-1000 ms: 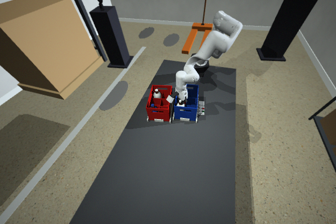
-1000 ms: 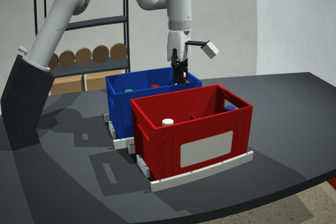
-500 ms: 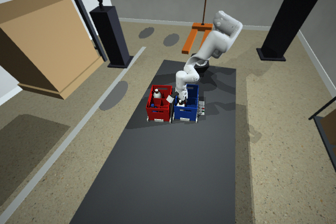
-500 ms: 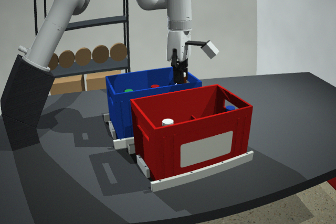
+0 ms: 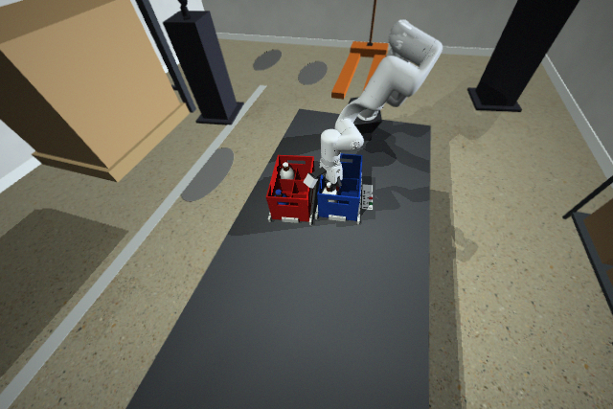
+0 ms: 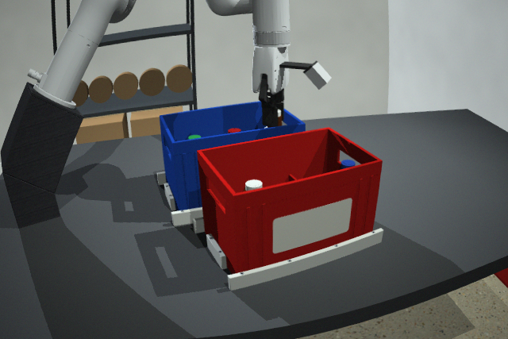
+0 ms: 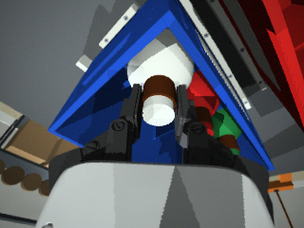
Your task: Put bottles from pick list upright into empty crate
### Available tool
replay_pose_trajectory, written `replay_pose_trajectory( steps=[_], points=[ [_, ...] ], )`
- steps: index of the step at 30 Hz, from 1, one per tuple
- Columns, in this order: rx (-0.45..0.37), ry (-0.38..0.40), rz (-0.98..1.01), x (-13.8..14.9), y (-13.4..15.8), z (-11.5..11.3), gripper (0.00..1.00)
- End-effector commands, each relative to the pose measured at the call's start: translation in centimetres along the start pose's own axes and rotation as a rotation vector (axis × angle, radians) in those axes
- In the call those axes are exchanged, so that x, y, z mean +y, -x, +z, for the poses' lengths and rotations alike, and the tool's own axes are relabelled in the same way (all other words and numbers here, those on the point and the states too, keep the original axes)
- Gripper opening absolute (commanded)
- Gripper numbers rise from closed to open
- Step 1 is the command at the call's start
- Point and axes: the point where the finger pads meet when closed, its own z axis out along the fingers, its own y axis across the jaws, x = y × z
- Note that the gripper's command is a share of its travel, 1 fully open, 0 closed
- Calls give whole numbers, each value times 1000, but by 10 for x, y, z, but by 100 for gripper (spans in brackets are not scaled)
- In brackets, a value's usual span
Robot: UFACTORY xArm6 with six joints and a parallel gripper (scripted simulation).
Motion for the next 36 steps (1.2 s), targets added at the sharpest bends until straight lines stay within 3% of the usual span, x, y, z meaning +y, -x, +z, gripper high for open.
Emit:
replay_pose_trajectory(
  steps=[1, 36],
  points=[
    [3, -1, -1, -1, -1, 0, 0],
    [3, -1, -1, -1, -1, 15, 0]
  ],
)
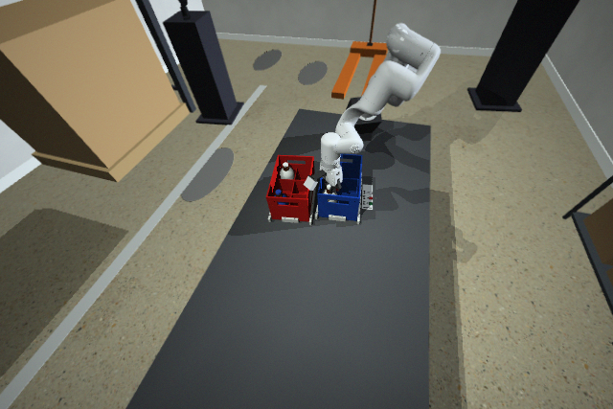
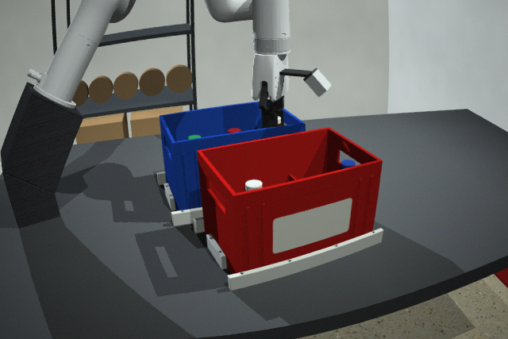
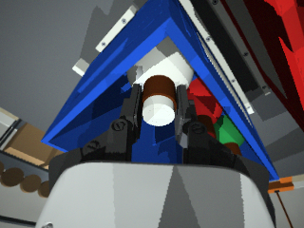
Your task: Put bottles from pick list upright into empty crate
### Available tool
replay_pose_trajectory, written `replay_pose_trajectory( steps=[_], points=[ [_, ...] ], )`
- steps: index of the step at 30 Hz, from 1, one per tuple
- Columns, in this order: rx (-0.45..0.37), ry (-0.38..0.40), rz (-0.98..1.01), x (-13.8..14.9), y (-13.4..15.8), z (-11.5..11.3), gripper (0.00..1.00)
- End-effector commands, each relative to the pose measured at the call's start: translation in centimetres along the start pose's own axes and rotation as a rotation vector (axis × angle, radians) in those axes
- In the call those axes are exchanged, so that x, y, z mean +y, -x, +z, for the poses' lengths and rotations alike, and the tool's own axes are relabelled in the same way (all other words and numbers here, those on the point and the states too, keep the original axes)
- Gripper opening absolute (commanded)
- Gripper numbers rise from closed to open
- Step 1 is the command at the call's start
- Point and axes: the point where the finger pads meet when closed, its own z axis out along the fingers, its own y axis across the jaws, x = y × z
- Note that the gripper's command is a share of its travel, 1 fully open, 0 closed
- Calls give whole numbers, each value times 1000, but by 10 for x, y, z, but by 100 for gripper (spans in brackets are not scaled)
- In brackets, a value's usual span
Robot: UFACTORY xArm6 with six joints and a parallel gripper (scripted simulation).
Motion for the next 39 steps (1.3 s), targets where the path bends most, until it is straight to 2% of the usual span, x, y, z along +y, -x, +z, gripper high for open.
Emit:
replay_pose_trajectory(
  steps=[1, 39],
  points=[
    [4, -1, -1, -1, -1, 0, 0],
    [4, -1, -1, -1, -1, 12, 0]
  ],
)
